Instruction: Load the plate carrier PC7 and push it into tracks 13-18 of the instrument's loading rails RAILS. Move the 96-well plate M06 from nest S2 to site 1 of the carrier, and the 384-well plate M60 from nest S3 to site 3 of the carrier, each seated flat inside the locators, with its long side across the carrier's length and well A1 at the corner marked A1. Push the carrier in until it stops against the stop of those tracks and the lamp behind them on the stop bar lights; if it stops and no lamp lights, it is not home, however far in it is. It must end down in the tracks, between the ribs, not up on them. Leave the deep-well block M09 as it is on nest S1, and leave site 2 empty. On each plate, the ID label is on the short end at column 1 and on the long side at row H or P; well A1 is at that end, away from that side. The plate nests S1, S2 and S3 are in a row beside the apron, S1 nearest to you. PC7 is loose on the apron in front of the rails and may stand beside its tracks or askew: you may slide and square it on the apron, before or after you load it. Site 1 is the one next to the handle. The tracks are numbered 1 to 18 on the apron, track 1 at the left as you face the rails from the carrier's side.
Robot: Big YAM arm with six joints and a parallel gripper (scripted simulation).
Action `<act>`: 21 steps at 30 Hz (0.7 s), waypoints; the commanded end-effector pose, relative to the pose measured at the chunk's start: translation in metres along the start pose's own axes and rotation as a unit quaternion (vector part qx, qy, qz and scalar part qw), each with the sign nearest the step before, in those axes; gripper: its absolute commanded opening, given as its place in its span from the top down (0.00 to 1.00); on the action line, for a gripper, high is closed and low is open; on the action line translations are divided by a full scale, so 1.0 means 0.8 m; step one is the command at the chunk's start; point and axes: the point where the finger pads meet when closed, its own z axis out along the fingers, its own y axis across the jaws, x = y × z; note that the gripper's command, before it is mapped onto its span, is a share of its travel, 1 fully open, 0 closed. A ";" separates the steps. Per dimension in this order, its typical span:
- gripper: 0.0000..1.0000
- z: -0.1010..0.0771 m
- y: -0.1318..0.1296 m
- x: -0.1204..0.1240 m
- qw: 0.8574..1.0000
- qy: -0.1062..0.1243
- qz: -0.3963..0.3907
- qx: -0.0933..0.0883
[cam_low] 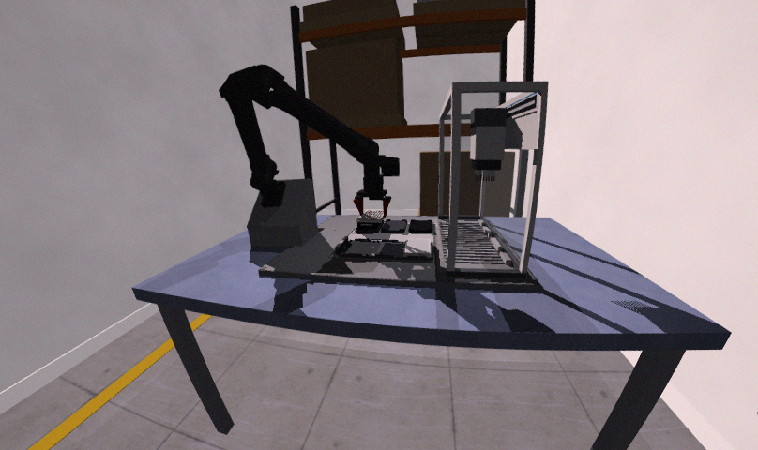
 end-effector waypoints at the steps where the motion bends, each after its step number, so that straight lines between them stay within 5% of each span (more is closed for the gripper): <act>1: 1.00 -0.011 -0.009 0.015 1.000 -0.003 0.001 0.018; 3: 1.00 -0.025 -0.010 0.005 0.999 -0.004 -0.012 0.031; 5: 1.00 -0.011 -0.004 0.029 1.000 -0.003 0.001 0.018; 19: 1.00 -0.010 0.017 0.086 1.000 -0.001 0.001 0.017; 20: 1.00 -0.023 0.014 0.077 0.999 -0.002 -0.012 0.030; 21: 1.00 -0.010 0.020 0.094 1.000 -0.002 0.000 0.018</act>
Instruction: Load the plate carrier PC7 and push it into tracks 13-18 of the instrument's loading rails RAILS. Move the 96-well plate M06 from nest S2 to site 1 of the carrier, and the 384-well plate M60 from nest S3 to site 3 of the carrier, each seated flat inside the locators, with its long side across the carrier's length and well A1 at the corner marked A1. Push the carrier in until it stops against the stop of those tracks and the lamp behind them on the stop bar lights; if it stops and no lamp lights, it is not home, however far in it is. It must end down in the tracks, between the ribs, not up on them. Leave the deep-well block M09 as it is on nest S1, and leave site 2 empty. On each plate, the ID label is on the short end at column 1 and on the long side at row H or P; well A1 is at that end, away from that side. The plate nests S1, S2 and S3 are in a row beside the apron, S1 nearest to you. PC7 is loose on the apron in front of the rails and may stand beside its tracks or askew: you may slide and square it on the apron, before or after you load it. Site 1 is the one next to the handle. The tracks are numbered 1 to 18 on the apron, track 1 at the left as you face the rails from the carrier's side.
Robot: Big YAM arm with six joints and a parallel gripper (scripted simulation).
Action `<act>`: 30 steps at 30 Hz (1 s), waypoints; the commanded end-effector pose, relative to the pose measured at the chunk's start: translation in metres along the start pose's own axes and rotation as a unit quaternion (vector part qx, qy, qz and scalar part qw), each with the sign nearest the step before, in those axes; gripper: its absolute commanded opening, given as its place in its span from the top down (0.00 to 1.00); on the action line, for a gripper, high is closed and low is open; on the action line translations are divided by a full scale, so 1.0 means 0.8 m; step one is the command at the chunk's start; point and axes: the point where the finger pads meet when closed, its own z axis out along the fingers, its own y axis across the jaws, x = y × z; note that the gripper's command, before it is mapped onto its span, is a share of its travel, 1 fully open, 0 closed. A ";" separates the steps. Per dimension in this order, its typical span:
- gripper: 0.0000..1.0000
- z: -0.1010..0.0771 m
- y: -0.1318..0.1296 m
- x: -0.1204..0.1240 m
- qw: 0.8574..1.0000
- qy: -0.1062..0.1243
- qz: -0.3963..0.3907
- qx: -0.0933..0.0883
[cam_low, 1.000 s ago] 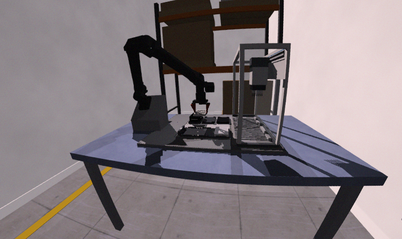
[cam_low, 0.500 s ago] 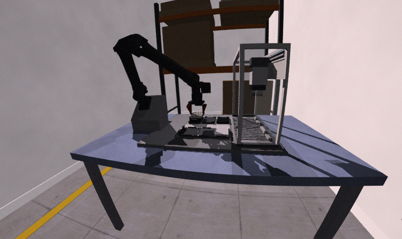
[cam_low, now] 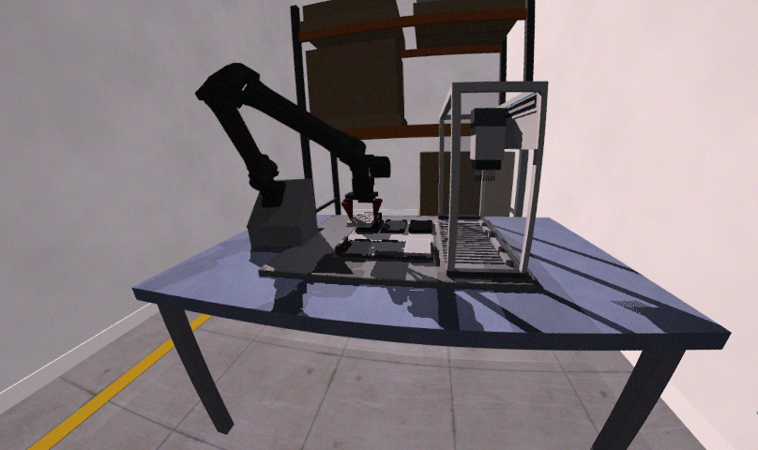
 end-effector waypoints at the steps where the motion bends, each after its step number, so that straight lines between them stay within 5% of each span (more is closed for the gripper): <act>1: 1.00 -0.005 -0.003 0.018 1.000 -0.001 0.001 0.012; 11: 1.00 -0.007 0.007 0.066 1.000 0.000 0.004 0.016; 15: 1.00 -0.022 -0.006 0.057 0.999 -0.001 -0.004 0.033; 19: 1.00 -0.010 0.004 0.056 1.000 0.000 -0.004 0.015; 30: 1.00 -0.010 0.003 0.056 1.000 0.000 -0.004 0.015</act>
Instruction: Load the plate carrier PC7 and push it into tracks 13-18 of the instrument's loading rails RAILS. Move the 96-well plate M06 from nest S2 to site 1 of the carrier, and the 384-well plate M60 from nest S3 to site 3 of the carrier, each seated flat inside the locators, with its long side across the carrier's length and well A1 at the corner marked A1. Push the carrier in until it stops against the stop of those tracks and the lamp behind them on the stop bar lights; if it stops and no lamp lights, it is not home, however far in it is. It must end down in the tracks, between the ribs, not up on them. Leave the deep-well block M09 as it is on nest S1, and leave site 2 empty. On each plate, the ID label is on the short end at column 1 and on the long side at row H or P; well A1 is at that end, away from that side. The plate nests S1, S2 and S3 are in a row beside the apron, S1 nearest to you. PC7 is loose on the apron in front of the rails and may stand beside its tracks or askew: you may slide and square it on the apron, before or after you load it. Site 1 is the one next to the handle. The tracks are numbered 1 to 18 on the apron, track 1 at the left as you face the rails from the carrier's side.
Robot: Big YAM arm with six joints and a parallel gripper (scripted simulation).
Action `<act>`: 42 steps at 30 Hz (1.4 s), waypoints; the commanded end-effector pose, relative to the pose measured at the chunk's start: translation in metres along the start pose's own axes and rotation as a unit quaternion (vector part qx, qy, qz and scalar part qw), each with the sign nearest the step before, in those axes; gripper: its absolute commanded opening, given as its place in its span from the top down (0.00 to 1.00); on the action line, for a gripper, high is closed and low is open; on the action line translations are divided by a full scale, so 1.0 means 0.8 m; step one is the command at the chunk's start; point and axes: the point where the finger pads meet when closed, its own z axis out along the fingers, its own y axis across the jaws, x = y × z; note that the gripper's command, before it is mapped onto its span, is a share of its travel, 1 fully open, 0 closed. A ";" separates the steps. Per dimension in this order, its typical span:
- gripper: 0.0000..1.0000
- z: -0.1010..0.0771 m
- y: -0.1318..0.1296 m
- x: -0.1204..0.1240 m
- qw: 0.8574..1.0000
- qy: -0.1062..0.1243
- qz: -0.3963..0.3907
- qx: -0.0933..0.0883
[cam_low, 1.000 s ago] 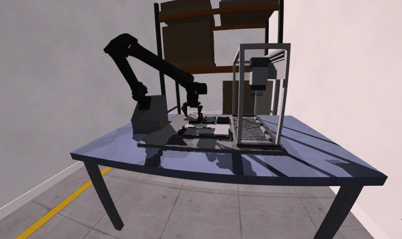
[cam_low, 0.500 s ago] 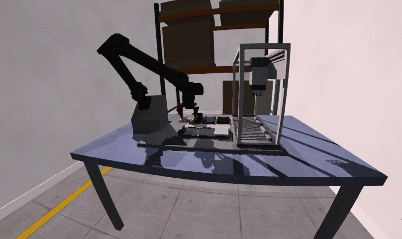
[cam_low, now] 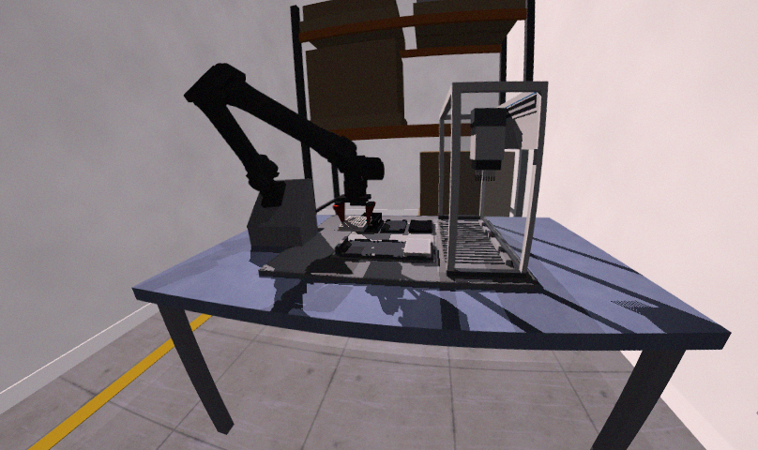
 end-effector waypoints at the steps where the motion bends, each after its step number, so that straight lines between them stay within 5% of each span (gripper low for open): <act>1: 1.00 -0.011 -0.016 0.005 1.000 -0.001 0.006 0.015; 8: 1.00 -0.011 -0.016 0.005 1.000 -0.001 0.006 0.015; 12: 1.00 0.018 -0.004 0.001 1.000 -0.002 -0.001 0.001; 19: 1.00 0.035 -0.004 0.001 1.000 -0.002 -0.002 0.001; 20: 1.00 0.011 -0.028 0.007 0.999 0.001 0.006 0.032; 22: 1.00 0.042 -0.013 0.006 1.000 -0.001 0.004 0.007; 24: 1.00 0.052 -0.004 0.001 1.000 -0.002 -0.002 0.001; 34: 1.00 0.084 -0.008 0.003 1.000 -0.002 0.001 0.004; 36: 1.00 0.084 -0.008 0.003 1.000 -0.002 0.001 0.004; 37: 1.00 0.066 -0.019 0.004 1.000 0.001 0.000 0.024; 42: 1.00 0.077 -0.017 0.005 1.000 0.000 0.004 0.014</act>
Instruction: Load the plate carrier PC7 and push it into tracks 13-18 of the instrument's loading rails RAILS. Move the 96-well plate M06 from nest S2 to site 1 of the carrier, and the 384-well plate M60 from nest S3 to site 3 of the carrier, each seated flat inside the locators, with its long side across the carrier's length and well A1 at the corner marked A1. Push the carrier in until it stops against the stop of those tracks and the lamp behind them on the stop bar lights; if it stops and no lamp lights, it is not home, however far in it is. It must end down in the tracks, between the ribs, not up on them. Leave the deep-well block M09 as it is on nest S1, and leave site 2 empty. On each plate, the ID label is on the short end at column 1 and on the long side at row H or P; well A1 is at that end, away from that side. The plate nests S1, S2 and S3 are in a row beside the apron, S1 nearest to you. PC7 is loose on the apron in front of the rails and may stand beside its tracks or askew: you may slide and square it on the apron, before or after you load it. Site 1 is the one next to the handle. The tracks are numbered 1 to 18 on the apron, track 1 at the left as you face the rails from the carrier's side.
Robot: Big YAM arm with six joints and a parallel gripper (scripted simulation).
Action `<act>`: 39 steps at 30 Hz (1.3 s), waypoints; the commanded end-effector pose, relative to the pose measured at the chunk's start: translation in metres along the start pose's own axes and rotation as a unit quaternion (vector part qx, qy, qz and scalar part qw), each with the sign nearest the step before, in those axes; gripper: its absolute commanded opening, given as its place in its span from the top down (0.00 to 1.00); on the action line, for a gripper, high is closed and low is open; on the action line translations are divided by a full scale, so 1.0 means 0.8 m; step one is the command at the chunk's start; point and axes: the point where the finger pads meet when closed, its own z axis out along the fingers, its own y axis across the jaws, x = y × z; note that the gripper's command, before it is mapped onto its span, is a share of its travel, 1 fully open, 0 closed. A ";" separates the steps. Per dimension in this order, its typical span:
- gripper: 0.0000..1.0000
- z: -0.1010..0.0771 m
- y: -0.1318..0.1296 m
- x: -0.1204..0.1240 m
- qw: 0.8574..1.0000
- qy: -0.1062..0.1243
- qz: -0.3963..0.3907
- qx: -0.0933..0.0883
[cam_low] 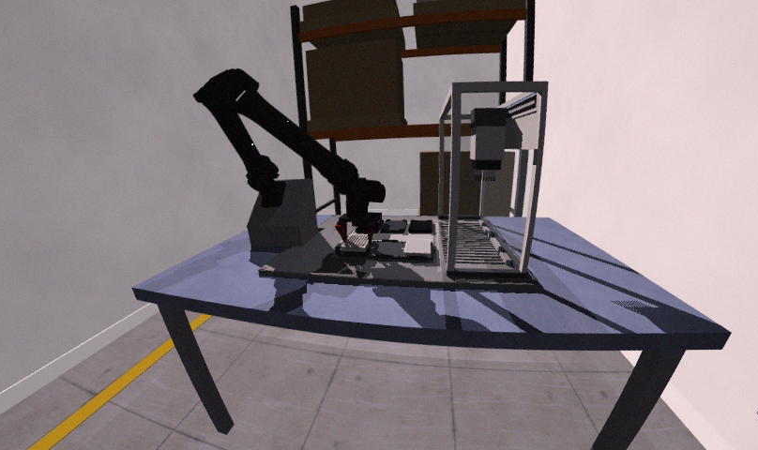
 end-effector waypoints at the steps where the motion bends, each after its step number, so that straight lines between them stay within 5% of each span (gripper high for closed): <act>1: 1.00 -0.008 -0.015 0.005 1.000 0.002 0.004 0.017; 39: 1.00 0.006 -0.003 0.002 1.000 0.001 -0.001 0.010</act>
